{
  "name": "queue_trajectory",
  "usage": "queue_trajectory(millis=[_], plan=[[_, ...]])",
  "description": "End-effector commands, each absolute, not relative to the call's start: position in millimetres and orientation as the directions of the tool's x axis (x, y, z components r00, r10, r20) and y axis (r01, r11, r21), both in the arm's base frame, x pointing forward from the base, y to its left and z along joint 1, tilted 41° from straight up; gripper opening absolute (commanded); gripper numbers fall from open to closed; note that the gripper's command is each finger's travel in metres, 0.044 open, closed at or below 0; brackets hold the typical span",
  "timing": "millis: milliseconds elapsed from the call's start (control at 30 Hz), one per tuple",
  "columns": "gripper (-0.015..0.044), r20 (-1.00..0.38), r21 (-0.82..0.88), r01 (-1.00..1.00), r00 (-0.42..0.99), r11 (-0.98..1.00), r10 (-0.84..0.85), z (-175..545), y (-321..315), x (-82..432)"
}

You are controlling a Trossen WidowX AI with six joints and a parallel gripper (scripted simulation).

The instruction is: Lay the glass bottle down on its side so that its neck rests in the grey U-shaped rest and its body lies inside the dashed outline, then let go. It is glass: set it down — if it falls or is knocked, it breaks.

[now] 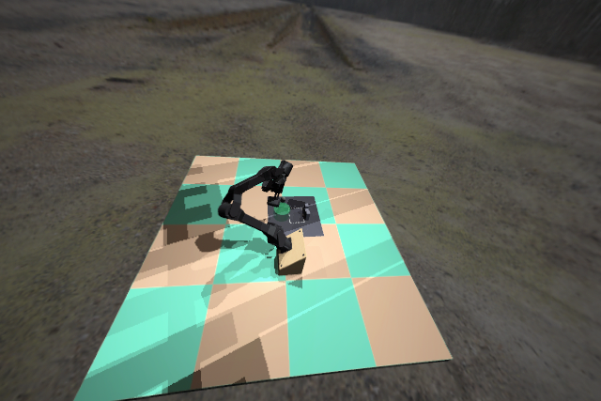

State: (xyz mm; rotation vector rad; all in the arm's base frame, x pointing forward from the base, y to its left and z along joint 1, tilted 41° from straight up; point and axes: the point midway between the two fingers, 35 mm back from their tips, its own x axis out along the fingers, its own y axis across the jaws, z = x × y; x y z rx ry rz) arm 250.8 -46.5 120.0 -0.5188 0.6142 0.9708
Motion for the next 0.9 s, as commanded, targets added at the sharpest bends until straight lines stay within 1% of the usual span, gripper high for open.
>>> queue_trajectory(millis=[0,133,200,867], plan=[[0.044,-0.73,-0.184,-0.972,0.233,0.143,0.643,108.5,-30.1,261.4],[0.044,-0.753,-0.039,-0.999,0.034,0.007,0.657,96.1,-17.8,267.7],[0.044,-0.755,-0.013,-1.0,-0.003,-0.019,0.656,93.7,-15.5,268.3],[0.044,-0.756,-0.013,-1.0,-0.002,-0.018,0.654,78.6,-33.2,269.4]])
